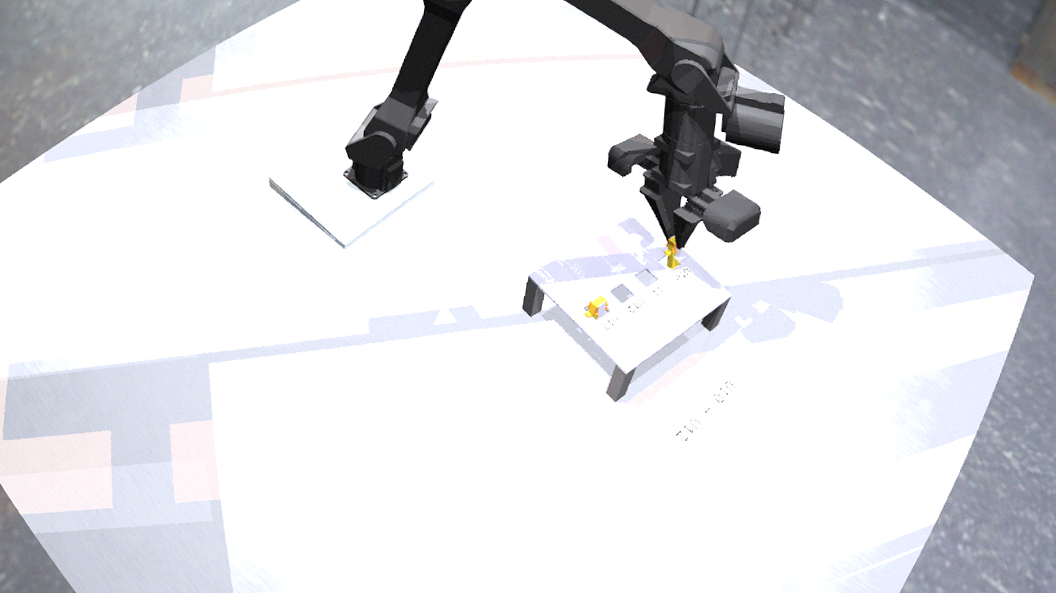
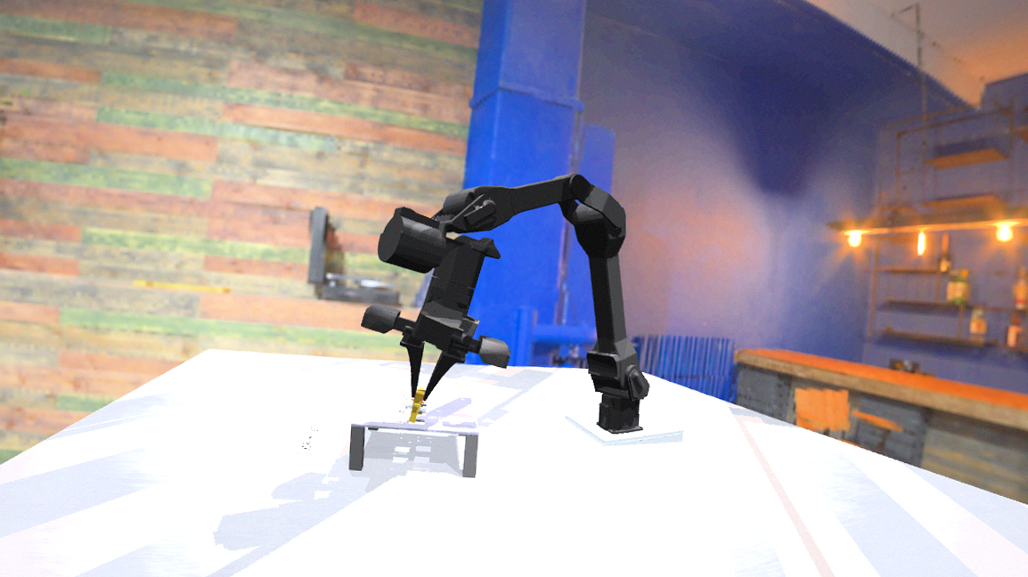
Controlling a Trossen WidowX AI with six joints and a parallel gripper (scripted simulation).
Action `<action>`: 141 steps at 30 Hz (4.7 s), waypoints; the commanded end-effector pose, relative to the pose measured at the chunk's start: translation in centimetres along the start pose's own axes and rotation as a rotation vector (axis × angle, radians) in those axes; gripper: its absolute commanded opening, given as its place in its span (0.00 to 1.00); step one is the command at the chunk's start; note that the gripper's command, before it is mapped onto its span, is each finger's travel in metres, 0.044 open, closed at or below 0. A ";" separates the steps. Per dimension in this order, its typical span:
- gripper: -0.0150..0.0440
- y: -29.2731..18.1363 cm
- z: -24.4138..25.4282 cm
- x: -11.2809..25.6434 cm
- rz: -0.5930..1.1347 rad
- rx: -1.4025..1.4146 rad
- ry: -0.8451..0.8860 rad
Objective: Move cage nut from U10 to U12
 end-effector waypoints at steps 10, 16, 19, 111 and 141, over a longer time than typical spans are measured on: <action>0.31 0.1 -0.1 0.4 -0.004 0.004 -0.003; 0.31 0.1 -0.2 0.5 -0.004 0.004 -0.003; 0.31 0.1 -0.2 0.5 -0.004 0.004 -0.003; 0.31 0.1 -0.4 1.4 -0.003 0.004 -0.003; 0.31 0.1 -0.4 1.6 -0.003 0.004 -0.003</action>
Point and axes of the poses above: the point midway between the two fingers, 35 mm back from their tips, its own x axis back along the fingers, its own z axis across the jaws, y = z × x, the point moved 6 cm from there along x, back along the fingers, and after that the axes turned 9 degrees about -x, right-handed, at the moved point
